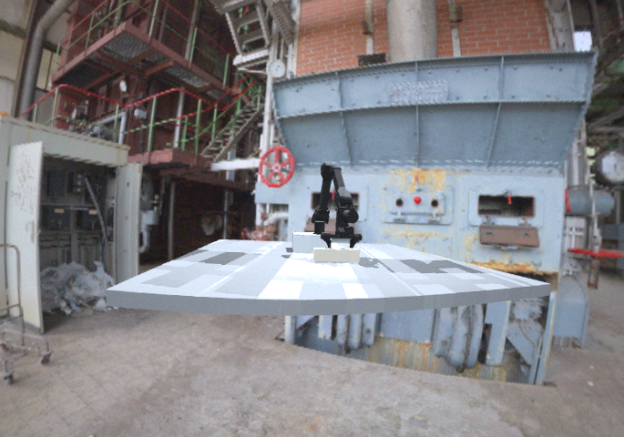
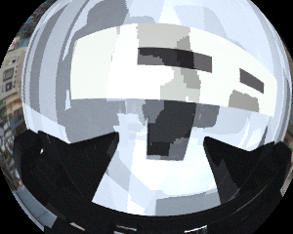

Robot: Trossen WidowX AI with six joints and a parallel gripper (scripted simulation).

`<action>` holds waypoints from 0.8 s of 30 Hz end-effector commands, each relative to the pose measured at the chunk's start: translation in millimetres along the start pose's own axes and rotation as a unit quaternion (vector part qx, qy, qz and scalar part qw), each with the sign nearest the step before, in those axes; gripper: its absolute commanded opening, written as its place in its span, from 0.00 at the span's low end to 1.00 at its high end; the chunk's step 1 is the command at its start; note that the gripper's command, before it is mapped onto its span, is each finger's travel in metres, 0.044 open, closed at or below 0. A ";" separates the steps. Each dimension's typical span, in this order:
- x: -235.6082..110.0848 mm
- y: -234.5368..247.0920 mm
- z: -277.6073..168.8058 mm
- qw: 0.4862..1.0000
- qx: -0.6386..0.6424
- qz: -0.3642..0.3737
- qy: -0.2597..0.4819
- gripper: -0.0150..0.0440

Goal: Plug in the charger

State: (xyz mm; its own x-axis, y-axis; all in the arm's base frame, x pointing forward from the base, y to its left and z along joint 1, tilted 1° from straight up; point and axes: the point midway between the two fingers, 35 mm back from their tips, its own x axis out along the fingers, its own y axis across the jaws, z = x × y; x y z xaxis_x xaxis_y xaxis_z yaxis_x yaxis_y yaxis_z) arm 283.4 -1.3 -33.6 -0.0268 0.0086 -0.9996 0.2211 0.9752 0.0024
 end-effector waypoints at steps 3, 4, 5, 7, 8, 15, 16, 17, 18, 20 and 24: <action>1.4 -0.3 -9.1 1.000 0.003 -0.002 0.002 1.00; 1.5 -0.3 -10.3 1.000 0.003 -0.002 0.002 1.00; 1.5 -0.2 -11.5 1.000 0.003 -0.002 0.002 1.00; 1.7 -0.2 -13.9 1.000 0.003 -0.002 0.002 1.00; 1.7 -0.1 -15.1 1.000 0.003 -0.002 0.002 1.00; 2.3 0.0 -23.6 1.000 0.003 -0.002 0.003 1.00; 2.4 0.1 -24.8 1.000 0.003 -0.002 0.003 1.00; 2.4 0.1 -26.0 1.000 0.003 -0.002 0.003 1.00; 2.5 0.1 -27.2 1.000 0.003 -0.002 0.003 1.00; 2.7 0.1 -29.7 1.000 0.003 -0.002 0.003 1.00; 3.1 0.0 -34.5 1.000 0.003 -0.002 0.003 1.00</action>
State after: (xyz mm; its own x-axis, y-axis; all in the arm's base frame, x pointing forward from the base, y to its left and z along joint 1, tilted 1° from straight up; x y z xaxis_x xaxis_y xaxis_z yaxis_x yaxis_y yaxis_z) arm 255.4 5.6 -34.5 -0.0297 0.0078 -0.9995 0.2211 0.9753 0.0011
